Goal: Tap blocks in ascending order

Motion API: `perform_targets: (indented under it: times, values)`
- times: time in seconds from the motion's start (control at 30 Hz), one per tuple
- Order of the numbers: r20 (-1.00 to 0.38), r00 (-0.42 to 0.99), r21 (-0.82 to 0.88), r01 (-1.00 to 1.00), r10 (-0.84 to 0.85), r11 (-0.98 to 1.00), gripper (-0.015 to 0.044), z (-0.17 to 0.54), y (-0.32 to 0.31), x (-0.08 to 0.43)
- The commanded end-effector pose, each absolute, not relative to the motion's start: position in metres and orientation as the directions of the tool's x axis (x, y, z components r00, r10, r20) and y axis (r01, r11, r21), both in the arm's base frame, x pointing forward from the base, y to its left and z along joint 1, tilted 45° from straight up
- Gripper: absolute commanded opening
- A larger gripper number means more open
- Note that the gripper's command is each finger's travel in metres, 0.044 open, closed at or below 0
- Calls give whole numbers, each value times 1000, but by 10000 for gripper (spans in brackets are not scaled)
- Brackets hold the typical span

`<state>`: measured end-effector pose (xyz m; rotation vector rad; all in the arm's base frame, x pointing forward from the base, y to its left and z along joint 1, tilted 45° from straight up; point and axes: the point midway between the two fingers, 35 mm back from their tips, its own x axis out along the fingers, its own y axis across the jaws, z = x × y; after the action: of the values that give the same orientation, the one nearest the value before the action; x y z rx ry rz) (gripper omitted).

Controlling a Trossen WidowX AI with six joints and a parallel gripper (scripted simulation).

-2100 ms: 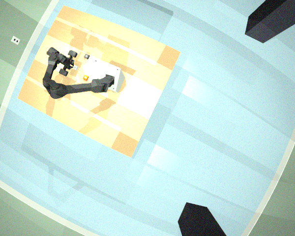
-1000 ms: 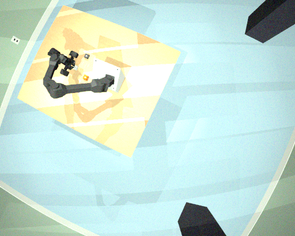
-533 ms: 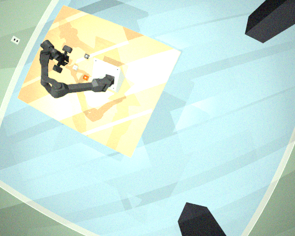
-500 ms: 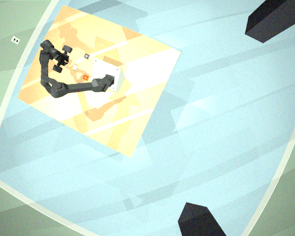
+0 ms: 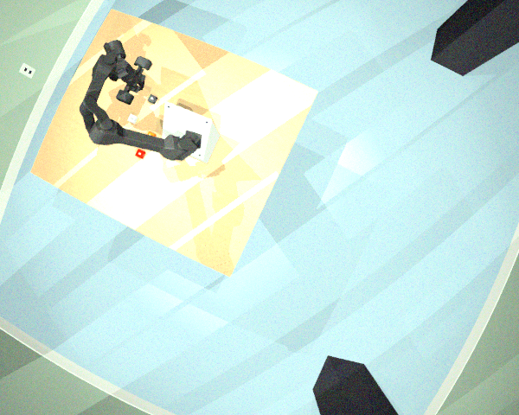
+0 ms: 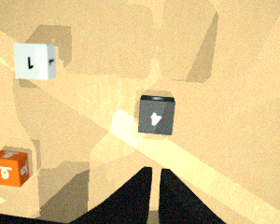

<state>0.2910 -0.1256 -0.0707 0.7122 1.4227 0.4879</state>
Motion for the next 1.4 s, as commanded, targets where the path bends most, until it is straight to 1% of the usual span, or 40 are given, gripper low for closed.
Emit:
perform_targets:
  times: [0.0, 0.07, 0.13, 1.2, 1.37]
  values:
    - [-715, 101, 699, 99, 692, 708, 20, -93, -106, 295]
    - [-713, 101, 701, 99, 694, 706, 20, -120, -79, 297]
    - [-712, 101, 702, 98, 695, 705, 20, -128, -69, 297]
    - [-711, 101, 703, 98, 696, 704, 20, -150, -48, 300]
    - [-712, 101, 702, 98, 695, 705, 20, -128, -69, 297]
